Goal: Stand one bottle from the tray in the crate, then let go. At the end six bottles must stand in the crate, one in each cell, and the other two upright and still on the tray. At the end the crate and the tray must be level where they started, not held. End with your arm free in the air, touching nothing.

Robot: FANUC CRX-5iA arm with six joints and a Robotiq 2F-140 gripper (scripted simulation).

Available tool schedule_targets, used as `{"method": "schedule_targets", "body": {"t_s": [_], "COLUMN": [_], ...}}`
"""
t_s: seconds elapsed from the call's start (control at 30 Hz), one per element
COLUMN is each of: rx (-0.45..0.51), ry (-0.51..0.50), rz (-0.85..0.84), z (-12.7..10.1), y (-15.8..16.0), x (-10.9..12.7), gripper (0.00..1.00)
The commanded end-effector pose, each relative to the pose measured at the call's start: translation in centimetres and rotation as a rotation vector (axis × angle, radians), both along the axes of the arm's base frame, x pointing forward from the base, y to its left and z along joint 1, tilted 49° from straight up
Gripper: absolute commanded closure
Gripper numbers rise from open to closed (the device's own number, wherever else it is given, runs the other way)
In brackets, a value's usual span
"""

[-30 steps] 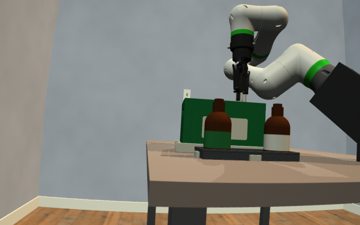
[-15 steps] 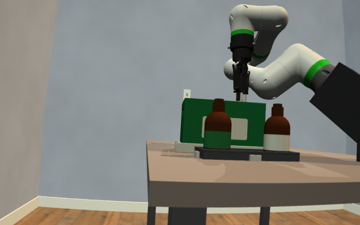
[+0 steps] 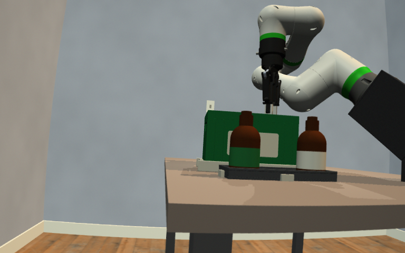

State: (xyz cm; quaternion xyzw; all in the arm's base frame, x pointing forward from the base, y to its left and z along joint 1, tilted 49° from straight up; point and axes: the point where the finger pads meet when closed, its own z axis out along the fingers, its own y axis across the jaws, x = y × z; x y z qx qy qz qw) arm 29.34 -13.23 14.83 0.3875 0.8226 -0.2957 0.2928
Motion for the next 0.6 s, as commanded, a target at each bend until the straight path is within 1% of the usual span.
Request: {"method": "schedule_targets", "body": {"t_s": [0.0, 0.57], "rx": [0.0, 0.0], "ry": [0.0, 0.0], "rz": [0.0, 0.0], "z": [0.01, -0.1], "y": [0.02, -0.1], "x": [0.0, 0.05], "gripper": [1.0, 1.0]}}
